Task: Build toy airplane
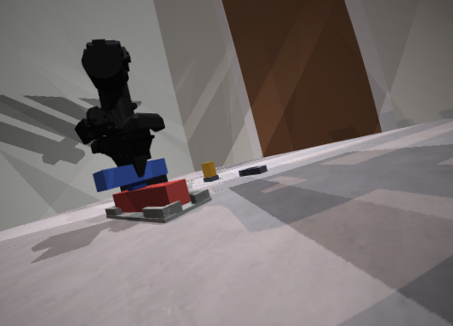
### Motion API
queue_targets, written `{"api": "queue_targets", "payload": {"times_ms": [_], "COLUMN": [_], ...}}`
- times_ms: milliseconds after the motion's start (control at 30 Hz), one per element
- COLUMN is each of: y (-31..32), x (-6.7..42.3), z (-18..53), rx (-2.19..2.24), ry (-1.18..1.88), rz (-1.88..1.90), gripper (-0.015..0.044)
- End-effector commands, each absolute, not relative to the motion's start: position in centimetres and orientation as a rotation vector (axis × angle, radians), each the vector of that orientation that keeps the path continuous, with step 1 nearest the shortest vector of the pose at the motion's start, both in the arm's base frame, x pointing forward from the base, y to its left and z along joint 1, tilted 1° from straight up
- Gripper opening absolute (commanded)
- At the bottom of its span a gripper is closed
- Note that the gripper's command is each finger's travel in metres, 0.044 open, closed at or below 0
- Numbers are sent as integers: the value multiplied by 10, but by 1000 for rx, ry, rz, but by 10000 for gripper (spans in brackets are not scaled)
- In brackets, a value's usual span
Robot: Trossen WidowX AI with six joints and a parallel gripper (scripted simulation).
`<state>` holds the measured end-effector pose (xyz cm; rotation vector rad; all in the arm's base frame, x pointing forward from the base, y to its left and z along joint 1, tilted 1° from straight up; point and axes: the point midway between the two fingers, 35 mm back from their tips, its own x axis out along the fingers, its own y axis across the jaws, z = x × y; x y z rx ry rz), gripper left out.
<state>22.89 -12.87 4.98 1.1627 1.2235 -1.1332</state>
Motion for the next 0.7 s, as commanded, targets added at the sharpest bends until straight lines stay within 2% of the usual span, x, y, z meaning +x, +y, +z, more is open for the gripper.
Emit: {"api": "queue_targets", "payload": {"times_ms": [0,100,267,433,667], "y": [-128,-128,-128,-128,-128], "x": [227,227,228,228,228], "z": [45,45,47,47,47], "rx": [1159,1159,1163,1163,1163], "ry": [1230,1230,1228,1228,1228], "rz": [-1141,-1141,-1135,-1135,-1135], "gripper": [195,195,161,30,214]}}
